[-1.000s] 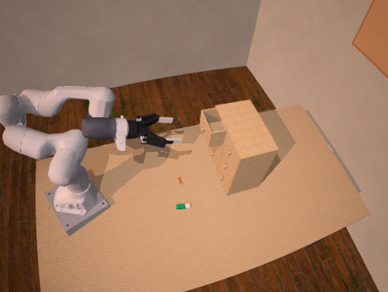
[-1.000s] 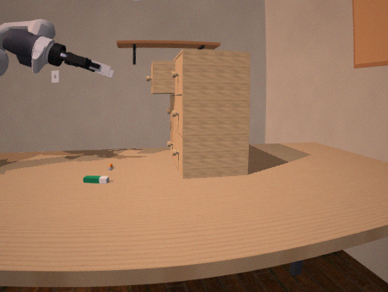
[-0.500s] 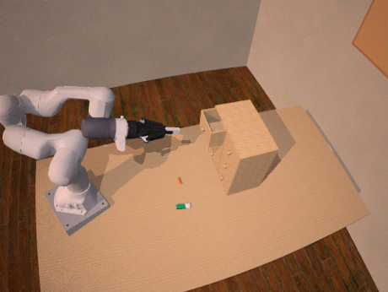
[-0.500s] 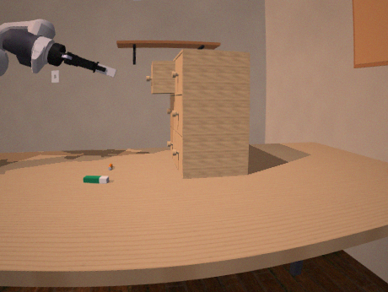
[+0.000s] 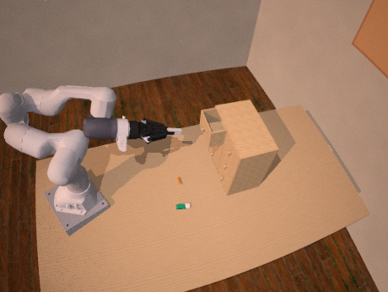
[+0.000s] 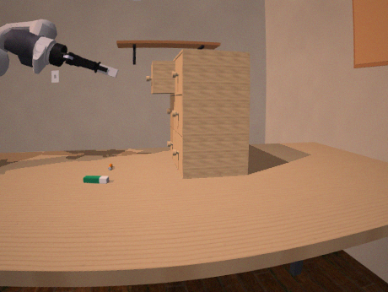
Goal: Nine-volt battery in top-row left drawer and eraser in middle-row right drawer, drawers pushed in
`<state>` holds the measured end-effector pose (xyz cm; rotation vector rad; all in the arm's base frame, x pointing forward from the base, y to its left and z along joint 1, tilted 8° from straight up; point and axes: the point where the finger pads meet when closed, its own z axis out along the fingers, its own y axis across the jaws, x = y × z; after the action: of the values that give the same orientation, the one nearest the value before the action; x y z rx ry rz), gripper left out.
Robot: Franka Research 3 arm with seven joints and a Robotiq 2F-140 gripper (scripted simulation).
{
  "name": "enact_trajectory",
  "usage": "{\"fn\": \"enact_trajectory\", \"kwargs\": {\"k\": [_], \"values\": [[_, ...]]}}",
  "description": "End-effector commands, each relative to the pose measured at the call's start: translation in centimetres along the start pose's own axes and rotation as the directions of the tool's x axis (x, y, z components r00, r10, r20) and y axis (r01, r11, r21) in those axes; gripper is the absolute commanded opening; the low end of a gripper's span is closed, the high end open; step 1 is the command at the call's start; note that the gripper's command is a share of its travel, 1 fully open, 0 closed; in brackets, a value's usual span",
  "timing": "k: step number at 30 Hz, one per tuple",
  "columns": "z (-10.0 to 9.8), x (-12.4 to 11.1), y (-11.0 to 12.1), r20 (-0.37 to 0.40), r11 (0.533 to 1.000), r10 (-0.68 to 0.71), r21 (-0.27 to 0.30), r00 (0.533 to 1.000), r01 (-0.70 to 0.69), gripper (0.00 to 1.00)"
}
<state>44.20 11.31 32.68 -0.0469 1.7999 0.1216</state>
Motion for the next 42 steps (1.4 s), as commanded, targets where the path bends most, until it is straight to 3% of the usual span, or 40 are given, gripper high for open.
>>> {"fn": "enact_trajectory", "kwargs": {"k": [1, 20, 42], "values": [[0.9, 0.0, 0.4, -0.002, 1.0, -0.003, -0.011, 1.0, 0.003, 0.0], [5.8, -0.2, 0.4, -0.002, 1.0, -0.003, -0.011, 1.0, 0.003, 0.0], [6.0, -0.2, 0.4, -0.002, 1.0, -0.003, -0.011, 1.0, 0.003, 0.0]]}}
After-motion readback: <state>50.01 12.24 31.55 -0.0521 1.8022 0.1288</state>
